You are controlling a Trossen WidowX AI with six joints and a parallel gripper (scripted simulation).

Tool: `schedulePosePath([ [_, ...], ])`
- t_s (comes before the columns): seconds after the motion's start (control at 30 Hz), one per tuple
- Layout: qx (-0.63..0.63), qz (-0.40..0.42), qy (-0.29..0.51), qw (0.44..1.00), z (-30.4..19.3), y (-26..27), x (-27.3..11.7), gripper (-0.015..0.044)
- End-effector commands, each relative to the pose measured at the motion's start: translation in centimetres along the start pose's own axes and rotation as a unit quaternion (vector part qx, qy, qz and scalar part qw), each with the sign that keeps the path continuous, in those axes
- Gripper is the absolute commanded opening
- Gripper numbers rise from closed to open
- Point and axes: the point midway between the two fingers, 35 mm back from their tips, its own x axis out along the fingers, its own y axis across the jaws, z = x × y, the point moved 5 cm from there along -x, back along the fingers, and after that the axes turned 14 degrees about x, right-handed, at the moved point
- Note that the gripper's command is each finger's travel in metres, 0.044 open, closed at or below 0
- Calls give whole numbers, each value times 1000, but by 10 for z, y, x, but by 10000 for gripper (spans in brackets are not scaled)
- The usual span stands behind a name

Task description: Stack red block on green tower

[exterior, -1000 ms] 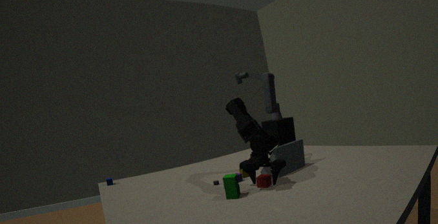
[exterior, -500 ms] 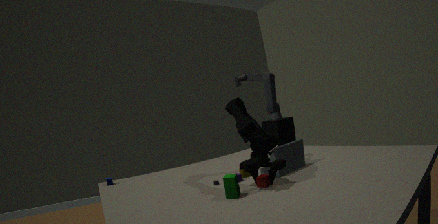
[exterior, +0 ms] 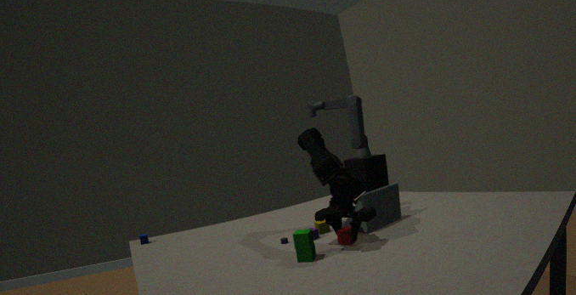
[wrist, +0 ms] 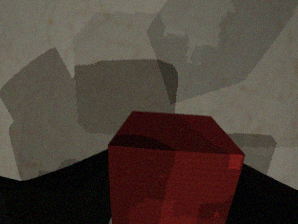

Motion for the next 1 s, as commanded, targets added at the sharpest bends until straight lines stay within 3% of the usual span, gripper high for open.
schedulePosePath([
  [0.0, 3, 4, -3, 1000, 2, 1, -16, 0],
  [0.63, 2, 4, -3, 1000, 0, 1, -107, 0],
  [0.97, 2, 5, -3, 1000, 3, 1, -113, 0],
])
